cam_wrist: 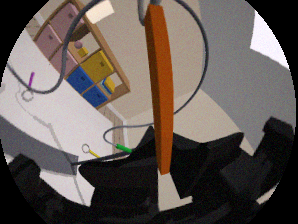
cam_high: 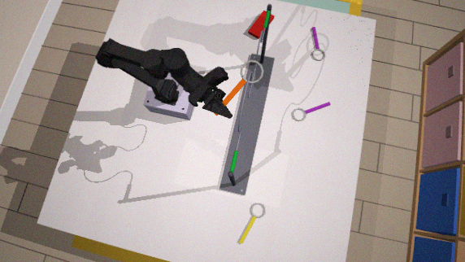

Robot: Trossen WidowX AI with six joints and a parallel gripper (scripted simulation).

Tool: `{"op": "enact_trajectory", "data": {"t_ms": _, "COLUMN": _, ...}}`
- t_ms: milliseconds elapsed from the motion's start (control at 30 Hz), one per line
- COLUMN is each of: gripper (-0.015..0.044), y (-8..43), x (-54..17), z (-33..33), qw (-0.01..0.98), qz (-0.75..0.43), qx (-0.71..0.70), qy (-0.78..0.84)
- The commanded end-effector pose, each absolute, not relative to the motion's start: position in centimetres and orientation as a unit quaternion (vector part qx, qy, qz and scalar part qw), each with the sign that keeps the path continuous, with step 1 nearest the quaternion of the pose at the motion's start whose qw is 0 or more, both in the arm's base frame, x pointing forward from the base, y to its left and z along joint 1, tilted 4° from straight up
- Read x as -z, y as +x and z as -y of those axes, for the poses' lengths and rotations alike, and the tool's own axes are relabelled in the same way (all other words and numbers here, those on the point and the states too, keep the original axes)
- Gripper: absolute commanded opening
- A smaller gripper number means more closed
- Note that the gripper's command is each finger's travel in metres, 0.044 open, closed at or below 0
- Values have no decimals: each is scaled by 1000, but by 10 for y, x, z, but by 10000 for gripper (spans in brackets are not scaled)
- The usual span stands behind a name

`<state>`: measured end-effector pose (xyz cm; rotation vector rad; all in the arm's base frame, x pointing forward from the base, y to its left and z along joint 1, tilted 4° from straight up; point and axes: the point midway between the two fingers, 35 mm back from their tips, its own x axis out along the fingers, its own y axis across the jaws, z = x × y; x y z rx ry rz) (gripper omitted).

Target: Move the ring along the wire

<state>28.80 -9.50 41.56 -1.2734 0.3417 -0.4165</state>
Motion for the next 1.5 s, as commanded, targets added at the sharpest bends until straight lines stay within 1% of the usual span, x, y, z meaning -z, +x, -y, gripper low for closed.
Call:
{"op": "enact_trajectory", "data": {"t_ms": 0, "gripper": -150, "y": 287, "x": -417, "z": 96, "qw": 757, "qz": -154, "qx": 198, "qy": -604}}
{"op": "enact_trajectory", "data": {"t_ms": 1467, "gripper": -150, "y": 287, "x": -435, "z": 95, "qw": 565, "qz": -91, "qx": 238, "qy": -785}}
